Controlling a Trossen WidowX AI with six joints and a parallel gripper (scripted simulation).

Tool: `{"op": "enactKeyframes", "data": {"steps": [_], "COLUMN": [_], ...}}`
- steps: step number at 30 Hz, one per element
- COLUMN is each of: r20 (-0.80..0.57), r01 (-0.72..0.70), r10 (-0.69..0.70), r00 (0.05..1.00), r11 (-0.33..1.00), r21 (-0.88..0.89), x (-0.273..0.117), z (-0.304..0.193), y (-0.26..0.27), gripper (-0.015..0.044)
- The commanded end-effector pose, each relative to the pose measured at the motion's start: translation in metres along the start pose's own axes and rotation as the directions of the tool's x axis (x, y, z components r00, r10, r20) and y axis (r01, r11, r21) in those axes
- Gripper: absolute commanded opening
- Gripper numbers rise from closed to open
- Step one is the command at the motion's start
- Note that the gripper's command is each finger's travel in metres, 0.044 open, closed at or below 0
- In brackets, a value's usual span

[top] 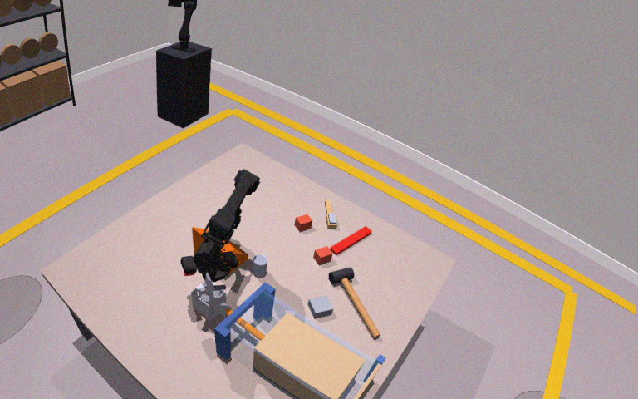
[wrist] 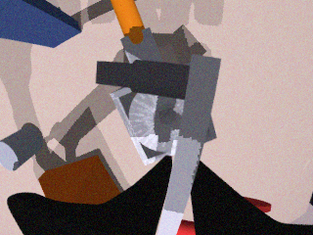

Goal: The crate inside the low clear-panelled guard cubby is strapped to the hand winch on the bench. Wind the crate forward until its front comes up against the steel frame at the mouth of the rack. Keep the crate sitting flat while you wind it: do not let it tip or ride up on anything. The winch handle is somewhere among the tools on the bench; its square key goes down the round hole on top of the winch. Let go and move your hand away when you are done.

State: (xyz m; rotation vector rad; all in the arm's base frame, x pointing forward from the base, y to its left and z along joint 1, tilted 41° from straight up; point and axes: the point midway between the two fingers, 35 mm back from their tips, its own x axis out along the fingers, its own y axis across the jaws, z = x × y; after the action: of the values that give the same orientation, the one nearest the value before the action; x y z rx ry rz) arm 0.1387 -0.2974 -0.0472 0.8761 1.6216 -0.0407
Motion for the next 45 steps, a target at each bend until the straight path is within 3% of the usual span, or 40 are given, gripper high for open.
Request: {"op": "enactKeyframes", "data": {"steps": [1,23,45], "r20": [0.015,0.035,0.051], "r01": [0.08,0.427,0.719], "r10": [-0.08,-0.428,-0.719], "r00": [0.997,0.903,0.693], "r11": [0.997,0.904,0.694], "r21": [0.006,0.016,0.033], "x": [-0.0049,-0.0043,-0.0035], "z": [0.0,0.0006,0.0009], "y": [-0.0009,-0.0004,0.0003], "gripper": [0.0,0.0,0.0]}}
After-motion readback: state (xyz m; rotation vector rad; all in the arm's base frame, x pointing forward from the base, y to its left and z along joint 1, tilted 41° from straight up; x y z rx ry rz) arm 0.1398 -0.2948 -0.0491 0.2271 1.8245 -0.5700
